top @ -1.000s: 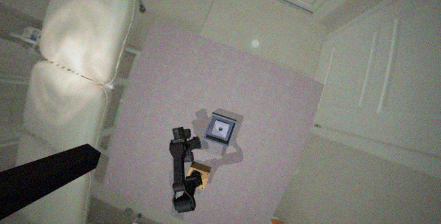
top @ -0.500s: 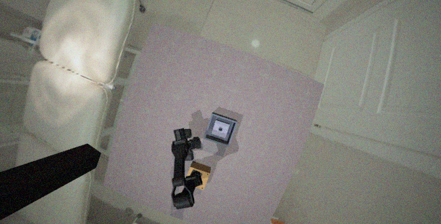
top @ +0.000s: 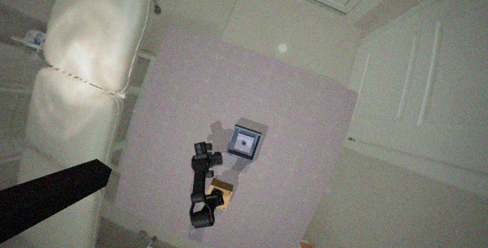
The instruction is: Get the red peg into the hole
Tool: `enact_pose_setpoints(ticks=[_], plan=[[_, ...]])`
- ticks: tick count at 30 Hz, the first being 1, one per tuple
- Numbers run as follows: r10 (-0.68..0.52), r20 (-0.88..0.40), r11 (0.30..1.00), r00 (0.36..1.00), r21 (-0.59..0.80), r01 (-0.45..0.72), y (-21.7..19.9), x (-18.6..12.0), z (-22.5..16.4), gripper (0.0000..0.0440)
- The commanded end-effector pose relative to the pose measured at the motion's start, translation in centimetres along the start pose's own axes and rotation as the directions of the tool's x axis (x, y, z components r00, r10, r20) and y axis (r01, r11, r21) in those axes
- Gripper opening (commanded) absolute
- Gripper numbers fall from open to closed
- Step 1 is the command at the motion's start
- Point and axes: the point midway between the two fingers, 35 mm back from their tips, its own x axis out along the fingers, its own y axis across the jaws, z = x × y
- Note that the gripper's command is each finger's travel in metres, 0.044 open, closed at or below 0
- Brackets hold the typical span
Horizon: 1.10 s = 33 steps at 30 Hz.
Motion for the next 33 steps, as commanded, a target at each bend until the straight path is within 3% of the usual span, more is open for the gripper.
enact_pose_setpoints(ticks=[1, 33], plan=[[0.018, 0.006, 1.0, 1.0, -0.022, -0.018, 0.4, -0.7, 0.2, 0.0], [0.2, 0.176, 0.964, 0.964, -0.213, -0.161, 3.2, -11.5, 4.7, 0.0]])
